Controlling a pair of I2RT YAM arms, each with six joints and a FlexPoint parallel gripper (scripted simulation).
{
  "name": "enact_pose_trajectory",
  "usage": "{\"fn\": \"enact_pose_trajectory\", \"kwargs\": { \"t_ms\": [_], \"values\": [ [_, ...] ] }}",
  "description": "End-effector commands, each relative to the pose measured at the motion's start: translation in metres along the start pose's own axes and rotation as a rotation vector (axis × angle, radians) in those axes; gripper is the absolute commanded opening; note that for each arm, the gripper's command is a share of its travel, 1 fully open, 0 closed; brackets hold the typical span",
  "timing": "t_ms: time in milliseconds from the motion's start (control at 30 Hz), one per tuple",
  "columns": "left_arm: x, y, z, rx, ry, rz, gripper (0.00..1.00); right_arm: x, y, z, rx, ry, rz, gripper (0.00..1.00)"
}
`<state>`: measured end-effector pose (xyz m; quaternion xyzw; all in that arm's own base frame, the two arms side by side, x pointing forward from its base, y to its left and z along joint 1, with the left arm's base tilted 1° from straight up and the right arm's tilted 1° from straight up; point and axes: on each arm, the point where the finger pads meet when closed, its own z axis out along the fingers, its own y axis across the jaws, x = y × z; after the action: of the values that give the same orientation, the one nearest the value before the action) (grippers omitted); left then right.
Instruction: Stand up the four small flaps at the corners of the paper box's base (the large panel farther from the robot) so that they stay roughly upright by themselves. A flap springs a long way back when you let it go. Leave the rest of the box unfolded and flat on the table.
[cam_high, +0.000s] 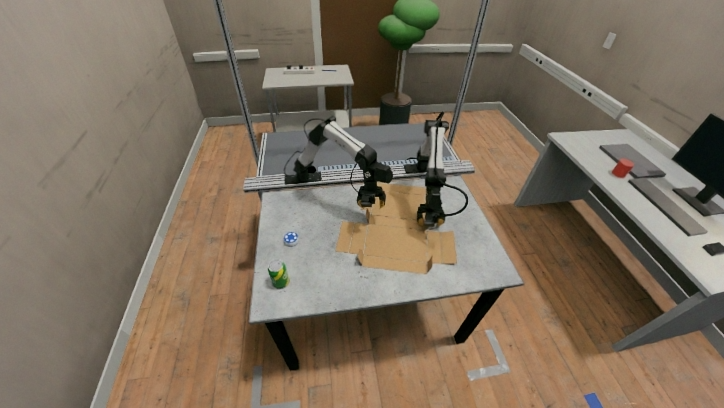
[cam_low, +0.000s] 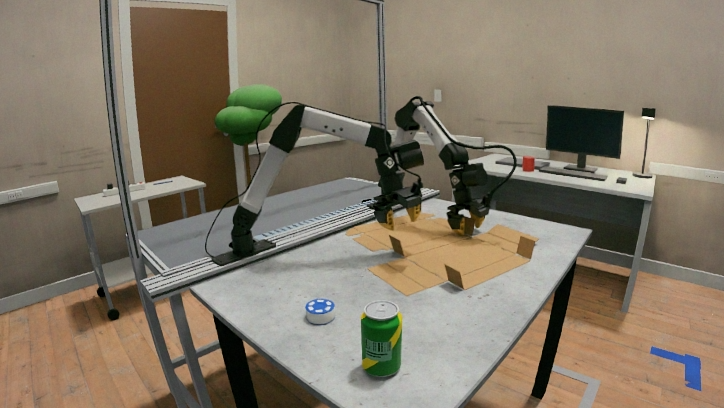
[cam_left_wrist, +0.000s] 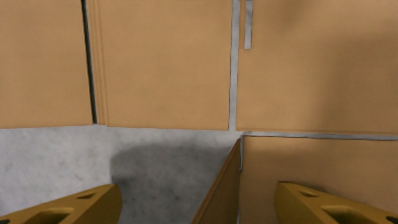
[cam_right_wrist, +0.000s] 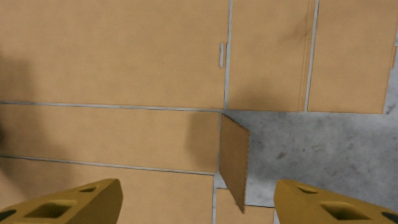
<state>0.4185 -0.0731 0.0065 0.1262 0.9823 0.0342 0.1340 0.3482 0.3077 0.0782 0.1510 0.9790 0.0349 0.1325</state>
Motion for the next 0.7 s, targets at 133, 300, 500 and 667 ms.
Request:
{"fn": "enact_pose_trajectory", "kwargs": {
  "t_ms": [133,300,500,667],
  "values": [
    [0.005,0.001,0.012,-0.019,0.008,-0.006,0.77,-0.009,-0.007,-0.017,0.008,-0.015,0.029,0.77],
    [0.005,0.001,0.012,-0.019,0.008,-0.006,0.77,-0.001,-0.010,0.006,0.030,-0.002,0.019,0.77],
    [0.005,0.001,0.012,-0.019,0.008,-0.006,0.77,0.009,-0.013,0.032,0.052,0.011,0.011,0.77],
    [0.005,0.001,0.012,-0.019,0.008,-0.006,0.77,0.013,-0.011,0.039,0.050,0.011,0.007,0.77]
  ]
}}
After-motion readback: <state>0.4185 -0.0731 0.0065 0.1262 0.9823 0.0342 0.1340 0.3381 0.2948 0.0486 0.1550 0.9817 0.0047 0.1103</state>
